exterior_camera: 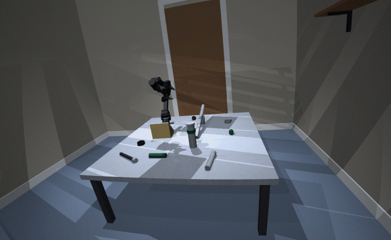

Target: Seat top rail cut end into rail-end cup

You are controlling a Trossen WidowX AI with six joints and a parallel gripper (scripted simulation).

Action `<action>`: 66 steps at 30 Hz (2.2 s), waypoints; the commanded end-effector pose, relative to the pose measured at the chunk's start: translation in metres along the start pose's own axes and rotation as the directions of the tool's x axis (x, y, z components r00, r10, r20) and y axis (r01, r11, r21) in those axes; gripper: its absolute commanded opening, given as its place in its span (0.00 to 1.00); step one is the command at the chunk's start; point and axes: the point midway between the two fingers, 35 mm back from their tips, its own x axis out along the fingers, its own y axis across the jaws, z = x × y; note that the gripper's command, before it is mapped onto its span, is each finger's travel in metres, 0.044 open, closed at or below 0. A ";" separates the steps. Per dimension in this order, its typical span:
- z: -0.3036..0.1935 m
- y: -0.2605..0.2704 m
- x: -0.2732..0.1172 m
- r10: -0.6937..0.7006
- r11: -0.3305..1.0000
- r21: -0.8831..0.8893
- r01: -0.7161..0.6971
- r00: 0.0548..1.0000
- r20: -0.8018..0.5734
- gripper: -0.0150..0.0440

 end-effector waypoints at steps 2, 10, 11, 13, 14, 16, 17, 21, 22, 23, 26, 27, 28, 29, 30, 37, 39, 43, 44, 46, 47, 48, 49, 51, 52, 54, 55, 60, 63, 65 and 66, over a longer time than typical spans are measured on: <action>0.003 0.001 0.008 0.023 0.999 0.045 -0.023 1.000 0.012 1.00; 0.046 0.021 0.094 0.288 0.797 0.521 -0.305 0.951 0.116 1.00; 0.052 0.025 0.103 0.320 0.748 0.576 -0.330 0.940 0.123 1.00; 0.059 0.030 0.114 0.356 0.685 0.637 -0.353 0.925 0.131 1.00; 0.062 0.032 0.119 0.372 0.655 0.663 -0.362 0.918 0.134 1.00; 0.069 0.038 0.128 0.404 0.593 0.713 -0.375 0.904 0.139 1.00; 0.072 0.040 0.133 0.420 0.561 0.736 -0.379 0.896 0.141 1.00; 0.086 0.052 0.150 0.481 0.431 0.819 -0.378 0.865 0.146 1.00; 0.089 0.055 0.154 0.495 0.398 0.837 -0.374 0.856 0.147 1.00; 0.093 0.058 0.158 0.509 0.366 0.855 -0.369 0.848 0.148 1.00; 0.103 0.068 0.169 0.551 0.270 0.900 -0.342 0.822 0.147 1.00; 0.107 0.072 0.173 0.564 0.238 0.913 -0.330 0.813 0.147 1.00; 0.110 0.076 0.177 0.577 0.208 0.925 -0.317 0.804 0.146 1.00; 0.114 0.079 0.180 0.590 0.177 0.937 -0.303 0.794 0.145 1.00; 0.117 0.083 0.184 0.603 0.148 0.947 -0.286 0.785 0.144 1.00; 0.120 0.086 0.186 0.613 0.124 0.954 -0.273 0.777 0.142 1.00; 0.120 0.086 0.186 0.613 0.124 0.954 -0.273 0.777 0.142 1.00; 0.120 0.086 0.186 0.613 0.124 0.954 -0.273 0.777 0.142 1.00; 0.120 0.086 0.186 0.613 0.124 0.954 -0.273 0.777 0.142 1.00; 0.118 0.086 0.186 0.613 0.134 0.951 -0.279 0.777 0.142 1.00; 0.116 0.085 0.187 0.614 0.151 0.944 -0.292 0.776 0.141 1.00; 0.113 0.085 0.188 0.616 0.177 0.934 -0.311 0.775 0.142 1.00; 0.108 0.084 0.188 0.617 0.211 0.918 -0.336 0.774 0.142 1.00; 0.096 0.083 0.191 0.622 0.301 0.864 -0.403 0.770 0.143 1.00; 0.089 0.082 0.192 0.624 0.350 0.827 -0.441 0.768 0.144 1.00; 0.074 0.082 0.194 0.629 0.443 0.737 -0.510 0.763 0.148 1.00; 0.067 0.081 0.194 0.632 0.486 0.687 -0.541 0.760 0.151 1.00; 0.029 0.083 0.197 0.640 0.651 0.399 -0.646 0.750 0.169 1.00; 0.008 0.086 0.197 0.642 0.716 0.203 -0.668 0.744 0.184 1.00; -0.004 0.089 0.197 0.643 0.738 0.100 -0.667 0.740 0.195 1.00; -0.008 0.089 0.197 0.643 0.744 0.063 -0.665 0.739 0.199 1.00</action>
